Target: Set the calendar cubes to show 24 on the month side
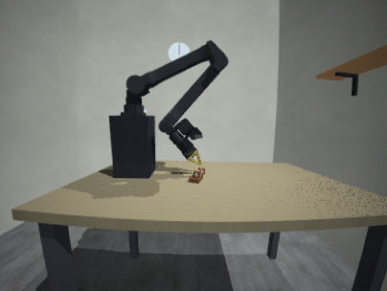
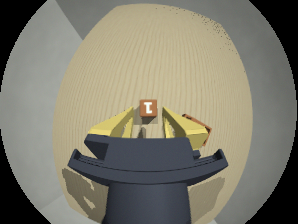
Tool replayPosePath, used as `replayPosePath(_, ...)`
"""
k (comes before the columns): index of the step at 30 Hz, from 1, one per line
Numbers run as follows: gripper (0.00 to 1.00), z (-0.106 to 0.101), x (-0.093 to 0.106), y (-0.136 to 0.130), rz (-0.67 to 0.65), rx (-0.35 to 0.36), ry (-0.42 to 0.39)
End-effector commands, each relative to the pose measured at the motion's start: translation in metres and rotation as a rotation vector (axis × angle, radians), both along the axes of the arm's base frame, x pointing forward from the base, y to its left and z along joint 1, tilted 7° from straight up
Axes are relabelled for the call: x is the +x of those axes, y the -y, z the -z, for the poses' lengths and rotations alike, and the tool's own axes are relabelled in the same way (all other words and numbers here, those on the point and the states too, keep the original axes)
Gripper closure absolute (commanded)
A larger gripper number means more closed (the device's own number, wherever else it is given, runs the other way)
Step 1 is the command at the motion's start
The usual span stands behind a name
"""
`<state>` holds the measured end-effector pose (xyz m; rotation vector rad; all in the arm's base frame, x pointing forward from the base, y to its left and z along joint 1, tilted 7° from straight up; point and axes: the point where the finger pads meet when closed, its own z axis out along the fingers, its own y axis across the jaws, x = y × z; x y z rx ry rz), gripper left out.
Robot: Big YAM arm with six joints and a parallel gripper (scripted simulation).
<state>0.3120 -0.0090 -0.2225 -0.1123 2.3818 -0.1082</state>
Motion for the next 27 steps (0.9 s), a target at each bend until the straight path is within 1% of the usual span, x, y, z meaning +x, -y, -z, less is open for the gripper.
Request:
replayPosePath(1, 0.56, 0.000, 0.009, 0.004, -0.005, -0.012, 0.038)
replayPosePath(4, 0.56, 0.002, 0.009, 0.003, -0.007, -0.012, 0.038)
replayPosePath(5, 0.56, -0.004, 0.018, -0.001, -0.020, -0.012, 0.063)
replayPosePath(6, 0.56, 0.006, 0.009, 0.001, -0.016, -0.011, 0.038)
replayPosePath(9, 0.56, 0.012, 0.009, 0.005, -0.005, -0.012, 0.037)
replayPosePath(14, 0.56, 0.021, 0.009, 0.004, -0.012, -0.012, 0.037)
replayPosePath(21, 0.56, 0.026, 0.011, 0.006, -0.008, -0.012, 0.045)
replayPosePath(22, 0.56, 0.024, 0.015, 0.003, -0.019, -0.013, 0.055)
replayPosePath(23, 0.56, 0.030, 0.009, 0.004, -0.016, -0.012, 0.037)
replayPosePath(27, 0.56, 0.033, 0.010, 0.007, -0.008, -0.013, 0.041)
